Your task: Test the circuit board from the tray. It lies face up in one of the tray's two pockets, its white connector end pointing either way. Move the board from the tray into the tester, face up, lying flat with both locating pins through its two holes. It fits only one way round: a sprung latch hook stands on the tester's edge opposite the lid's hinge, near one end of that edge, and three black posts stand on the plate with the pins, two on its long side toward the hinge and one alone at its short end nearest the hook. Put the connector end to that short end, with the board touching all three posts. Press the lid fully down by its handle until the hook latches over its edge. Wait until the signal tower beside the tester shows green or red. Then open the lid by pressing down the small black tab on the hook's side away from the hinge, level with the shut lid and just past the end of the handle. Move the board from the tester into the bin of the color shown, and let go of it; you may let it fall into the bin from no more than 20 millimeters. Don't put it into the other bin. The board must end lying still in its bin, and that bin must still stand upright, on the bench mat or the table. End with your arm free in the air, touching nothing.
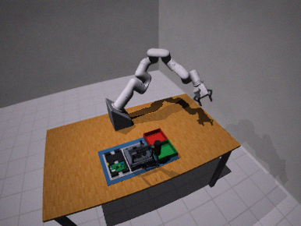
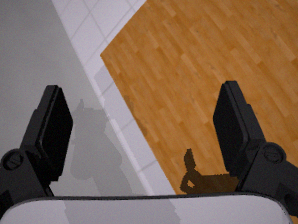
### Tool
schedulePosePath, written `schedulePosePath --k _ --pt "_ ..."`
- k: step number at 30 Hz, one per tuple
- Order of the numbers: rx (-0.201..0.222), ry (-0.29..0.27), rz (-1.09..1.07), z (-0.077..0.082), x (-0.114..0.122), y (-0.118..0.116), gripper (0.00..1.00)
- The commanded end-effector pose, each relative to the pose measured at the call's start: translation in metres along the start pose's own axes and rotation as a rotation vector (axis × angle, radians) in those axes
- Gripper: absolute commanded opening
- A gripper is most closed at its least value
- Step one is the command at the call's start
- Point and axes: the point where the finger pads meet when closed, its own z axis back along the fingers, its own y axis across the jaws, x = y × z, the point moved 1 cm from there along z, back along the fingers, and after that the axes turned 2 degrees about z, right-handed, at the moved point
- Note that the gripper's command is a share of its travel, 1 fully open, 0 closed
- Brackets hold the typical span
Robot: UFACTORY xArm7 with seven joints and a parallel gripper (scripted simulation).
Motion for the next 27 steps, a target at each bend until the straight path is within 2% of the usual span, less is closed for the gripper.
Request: schedulePosePath --k 1,5,8,10,13,17,19,20,21,27 --pt "-0.003 0.001 -0.002 0.001 -0.001 -0.002 1.00" --pt "-0.005 0.001 -0.005 0.002 -0.001 -0.003 1.00" --pt "-0.015 0.003 -0.023 0.009 -0.002 -0.009 1.00" --pt "-0.029 0.005 -0.050 0.019 -0.004 -0.018 1.00" --pt "-0.063 0.008 -0.116 0.045 -0.008 -0.038 1.00" --pt "-0.095 0.007 -0.181 0.069 -0.013 -0.056 1.00" --pt "-0.095 0.007 -0.181 0.069 -0.013 -0.056 1.00" --pt "-0.114 0.006 -0.223 0.085 -0.018 -0.067 1.00" --pt "-0.119 0.005 -0.233 0.089 -0.019 -0.069 1.00" --pt "-0.119 0.005 -0.233 0.089 -0.019 -0.069 1.00"
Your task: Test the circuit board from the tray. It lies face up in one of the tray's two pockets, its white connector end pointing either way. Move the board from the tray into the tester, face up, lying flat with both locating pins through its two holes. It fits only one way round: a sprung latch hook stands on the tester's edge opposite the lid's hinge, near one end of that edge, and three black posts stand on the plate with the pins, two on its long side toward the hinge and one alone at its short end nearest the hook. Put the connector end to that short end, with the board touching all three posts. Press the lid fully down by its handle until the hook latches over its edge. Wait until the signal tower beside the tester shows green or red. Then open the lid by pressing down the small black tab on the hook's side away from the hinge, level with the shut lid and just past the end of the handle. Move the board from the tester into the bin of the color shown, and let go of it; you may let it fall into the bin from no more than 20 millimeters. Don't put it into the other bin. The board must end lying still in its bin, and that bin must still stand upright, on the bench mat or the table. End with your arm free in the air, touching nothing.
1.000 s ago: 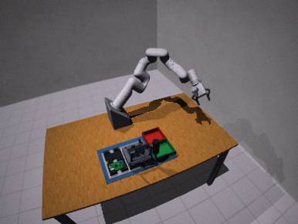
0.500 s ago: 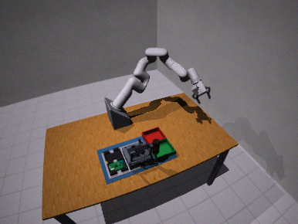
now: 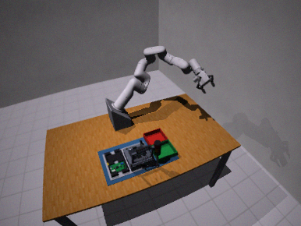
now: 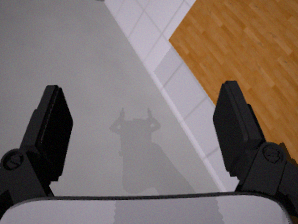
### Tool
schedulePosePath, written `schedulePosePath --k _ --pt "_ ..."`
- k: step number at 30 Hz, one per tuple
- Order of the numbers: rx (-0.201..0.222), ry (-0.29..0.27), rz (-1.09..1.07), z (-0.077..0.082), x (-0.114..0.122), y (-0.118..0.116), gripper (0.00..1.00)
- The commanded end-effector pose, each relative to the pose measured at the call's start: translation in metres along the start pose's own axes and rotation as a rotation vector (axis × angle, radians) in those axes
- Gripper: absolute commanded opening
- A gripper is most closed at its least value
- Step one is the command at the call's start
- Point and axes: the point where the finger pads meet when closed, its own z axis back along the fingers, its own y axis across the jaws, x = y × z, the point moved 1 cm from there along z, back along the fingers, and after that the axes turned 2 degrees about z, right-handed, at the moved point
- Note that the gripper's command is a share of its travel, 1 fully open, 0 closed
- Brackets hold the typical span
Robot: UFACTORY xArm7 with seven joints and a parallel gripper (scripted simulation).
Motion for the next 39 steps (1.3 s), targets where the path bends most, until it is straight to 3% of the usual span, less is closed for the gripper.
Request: schedulePosePath --k 1,4,6,18,20,23,33,34,35,39 --pt "-0.003 0.002 -0.010 0.003 -0.002 -0.003 1.00" --pt "-0.003 0.002 -0.010 0.003 -0.002 -0.003 1.00" --pt "-0.042 -0.003 -0.104 0.035 -0.009 -0.030 1.00" --pt "-0.047 -0.004 -0.116 0.039 -0.010 -0.033 1.00" --pt "-0.083 -0.013 -0.216 0.071 -0.020 -0.058 1.00" --pt "-0.095 -0.017 -0.250 0.082 -0.025 -0.066 1.00" --pt "-0.095 -0.017 -0.250 0.082 -0.025 -0.066 1.00" --pt "-0.118 -0.027 -0.329 0.105 -0.036 -0.082 1.00" --pt "-0.126 -0.030 -0.357 0.113 -0.041 -0.088 1.00" --pt "-0.141 -0.038 -0.415 0.130 -0.051 -0.099 1.00"
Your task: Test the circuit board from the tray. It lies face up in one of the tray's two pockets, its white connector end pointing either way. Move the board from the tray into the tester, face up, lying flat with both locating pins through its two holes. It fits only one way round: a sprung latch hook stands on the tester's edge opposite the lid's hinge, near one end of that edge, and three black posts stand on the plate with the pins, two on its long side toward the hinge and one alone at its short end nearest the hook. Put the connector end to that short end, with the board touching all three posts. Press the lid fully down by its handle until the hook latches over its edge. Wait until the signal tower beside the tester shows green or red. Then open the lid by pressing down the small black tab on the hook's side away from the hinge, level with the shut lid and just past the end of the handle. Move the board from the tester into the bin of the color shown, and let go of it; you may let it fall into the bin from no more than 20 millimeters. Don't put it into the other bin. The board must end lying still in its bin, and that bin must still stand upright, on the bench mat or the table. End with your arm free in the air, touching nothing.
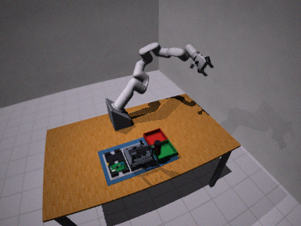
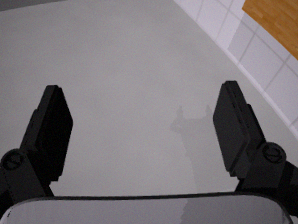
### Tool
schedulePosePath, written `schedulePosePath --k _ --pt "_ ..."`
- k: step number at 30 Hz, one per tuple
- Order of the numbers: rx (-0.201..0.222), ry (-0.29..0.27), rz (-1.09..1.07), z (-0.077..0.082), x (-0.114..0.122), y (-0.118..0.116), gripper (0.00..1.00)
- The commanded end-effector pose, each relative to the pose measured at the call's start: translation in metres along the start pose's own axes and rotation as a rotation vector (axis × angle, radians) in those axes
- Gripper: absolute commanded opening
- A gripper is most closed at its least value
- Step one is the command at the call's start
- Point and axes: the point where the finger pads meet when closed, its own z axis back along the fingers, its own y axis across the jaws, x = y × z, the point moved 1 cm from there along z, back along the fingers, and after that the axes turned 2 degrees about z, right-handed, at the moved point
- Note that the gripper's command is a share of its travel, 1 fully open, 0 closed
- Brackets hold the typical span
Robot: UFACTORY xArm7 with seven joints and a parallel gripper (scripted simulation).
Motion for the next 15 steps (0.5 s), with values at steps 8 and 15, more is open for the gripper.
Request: schedulePosePath --k 8,15 --pt "-0.020 -0.007 -0.080 0.021 -0.007 -0.022 1.00" --pt "-0.052 -0.025 -0.239 0.059 -0.027 -0.061 1.00"
